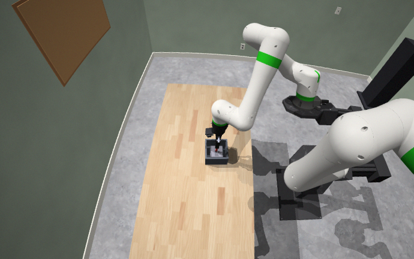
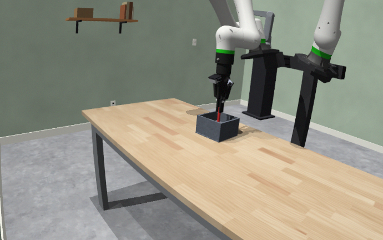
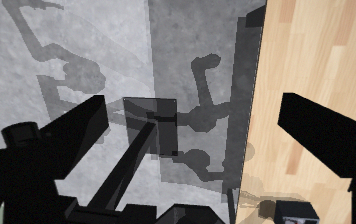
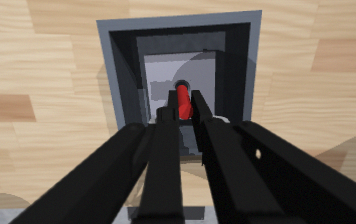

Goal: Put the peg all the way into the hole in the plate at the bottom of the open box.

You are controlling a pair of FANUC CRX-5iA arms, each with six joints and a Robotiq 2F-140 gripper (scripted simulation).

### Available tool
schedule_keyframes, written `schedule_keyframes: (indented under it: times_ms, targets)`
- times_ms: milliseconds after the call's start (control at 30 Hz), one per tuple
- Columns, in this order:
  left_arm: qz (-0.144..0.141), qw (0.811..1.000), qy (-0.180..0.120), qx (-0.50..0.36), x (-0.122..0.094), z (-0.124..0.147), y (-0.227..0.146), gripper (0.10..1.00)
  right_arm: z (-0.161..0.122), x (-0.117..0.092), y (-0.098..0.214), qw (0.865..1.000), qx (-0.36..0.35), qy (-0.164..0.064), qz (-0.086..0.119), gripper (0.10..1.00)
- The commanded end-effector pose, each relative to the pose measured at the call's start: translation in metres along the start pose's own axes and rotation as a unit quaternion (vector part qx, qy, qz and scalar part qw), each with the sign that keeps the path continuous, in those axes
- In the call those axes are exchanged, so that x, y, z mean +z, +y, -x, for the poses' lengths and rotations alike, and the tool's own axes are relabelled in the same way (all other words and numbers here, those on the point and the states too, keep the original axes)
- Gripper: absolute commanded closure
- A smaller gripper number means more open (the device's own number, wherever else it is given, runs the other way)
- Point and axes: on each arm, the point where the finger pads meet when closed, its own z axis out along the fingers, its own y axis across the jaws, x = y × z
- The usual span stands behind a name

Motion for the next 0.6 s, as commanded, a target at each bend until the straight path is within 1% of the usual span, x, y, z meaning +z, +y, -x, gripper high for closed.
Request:
schedule_keyframes:
  times_ms: [0,567]
  targets:
    - [0.000,1.000,0.001,0.000,-0.0009,-0.0003,0.0001,0.098,-0.0008,0.0020,-0.0003,1.000,0.000,0.001,0.000,0.999]
    - [0.000,1.000,0.001,0.000,-0.0009,-0.0003,0.0001,0.098,-0.0008,0.0040,-0.0003,1.000,0.000,0.001,0.000,0.999]
